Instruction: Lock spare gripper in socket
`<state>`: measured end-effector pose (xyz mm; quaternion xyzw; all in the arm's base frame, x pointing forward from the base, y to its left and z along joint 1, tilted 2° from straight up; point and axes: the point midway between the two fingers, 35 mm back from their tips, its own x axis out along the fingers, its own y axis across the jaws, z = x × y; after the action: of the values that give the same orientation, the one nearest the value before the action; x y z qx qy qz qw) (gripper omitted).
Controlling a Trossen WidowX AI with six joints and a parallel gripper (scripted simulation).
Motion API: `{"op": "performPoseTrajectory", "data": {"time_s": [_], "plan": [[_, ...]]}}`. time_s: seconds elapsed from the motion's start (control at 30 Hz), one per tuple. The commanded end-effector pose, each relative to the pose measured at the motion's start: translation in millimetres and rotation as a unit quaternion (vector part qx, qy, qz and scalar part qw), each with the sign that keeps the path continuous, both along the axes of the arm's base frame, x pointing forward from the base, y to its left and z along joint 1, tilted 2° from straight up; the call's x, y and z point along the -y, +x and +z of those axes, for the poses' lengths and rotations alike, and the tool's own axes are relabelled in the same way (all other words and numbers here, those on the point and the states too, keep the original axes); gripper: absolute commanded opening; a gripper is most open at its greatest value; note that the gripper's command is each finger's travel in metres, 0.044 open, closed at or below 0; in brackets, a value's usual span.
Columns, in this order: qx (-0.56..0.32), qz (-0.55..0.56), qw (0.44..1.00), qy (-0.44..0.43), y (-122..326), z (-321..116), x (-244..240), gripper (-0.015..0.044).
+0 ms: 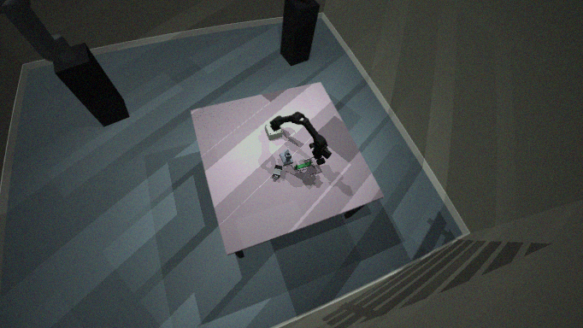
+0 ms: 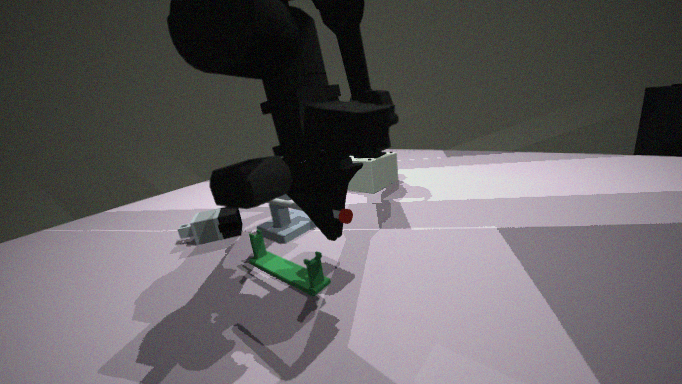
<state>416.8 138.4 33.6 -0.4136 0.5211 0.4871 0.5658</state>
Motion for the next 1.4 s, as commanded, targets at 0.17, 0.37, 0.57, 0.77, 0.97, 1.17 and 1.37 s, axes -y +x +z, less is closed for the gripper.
{"op": "performPoseTrajectory", "data": {"time_s": [0.17,0.37,0.57,0.77,0.97,1.17,1.37], "plan": [[0.000,0.002,1.000,0.000,0,-14,0,0.0000],[0.000,0.002,1.000,0.000,0,-23,0,0.0000],[0.000,0.002,1.000,0.000,0,-32,0,0.0000],[0.000,0.002,1.000,0.000,0,-41,0,0.0000],[0.000,0.002,1.000,0.000,0,-50,-1,0.0000],[0.000,0.002,1.000,0.000,0,-58,-1,0.0000],[0.000,0.002,1.000,0.000,0,-59,-1,0.0000]]}}
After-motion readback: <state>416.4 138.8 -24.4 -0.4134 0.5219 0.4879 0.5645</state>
